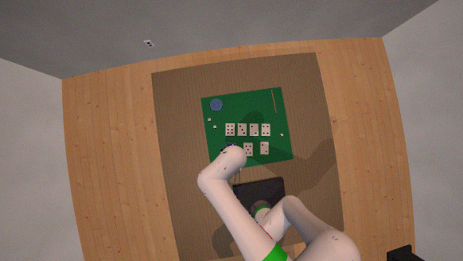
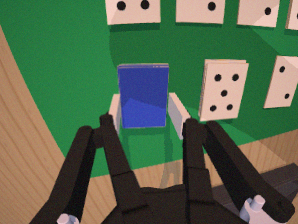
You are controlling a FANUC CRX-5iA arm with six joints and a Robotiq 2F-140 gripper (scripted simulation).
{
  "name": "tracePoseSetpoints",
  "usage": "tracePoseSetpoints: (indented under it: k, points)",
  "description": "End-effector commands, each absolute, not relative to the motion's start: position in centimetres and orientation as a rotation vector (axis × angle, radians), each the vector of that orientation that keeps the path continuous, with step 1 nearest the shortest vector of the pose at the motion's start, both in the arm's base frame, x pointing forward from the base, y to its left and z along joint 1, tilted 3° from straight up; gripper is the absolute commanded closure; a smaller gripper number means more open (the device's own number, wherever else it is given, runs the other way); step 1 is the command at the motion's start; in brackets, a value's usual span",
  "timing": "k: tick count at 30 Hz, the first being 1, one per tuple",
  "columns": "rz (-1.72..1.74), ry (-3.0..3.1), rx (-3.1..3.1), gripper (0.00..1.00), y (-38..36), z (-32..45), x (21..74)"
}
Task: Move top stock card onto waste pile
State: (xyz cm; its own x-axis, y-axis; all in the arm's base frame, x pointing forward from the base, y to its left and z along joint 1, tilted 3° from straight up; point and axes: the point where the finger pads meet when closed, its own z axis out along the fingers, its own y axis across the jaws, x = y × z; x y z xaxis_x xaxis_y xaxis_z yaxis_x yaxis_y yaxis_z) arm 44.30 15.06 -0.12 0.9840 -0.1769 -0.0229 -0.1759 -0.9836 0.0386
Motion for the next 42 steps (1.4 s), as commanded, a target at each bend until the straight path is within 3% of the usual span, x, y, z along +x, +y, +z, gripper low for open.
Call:
tracePoseSetpoints:
  k: [1,11,12,42]
  points:
    - [-0.04,-0.275,3.093,0.58,15.07,-0.11,44.32]
    - [-0.04,-0.275,3.093,0.58,15.07,-0.11,44.32]
    - [-0.04,-0.275,3.093,0.5,15.07,-0.11,44.32]
    - [-0.04,-0.275,3.093,0.5,15.06,-0.3,44.32]
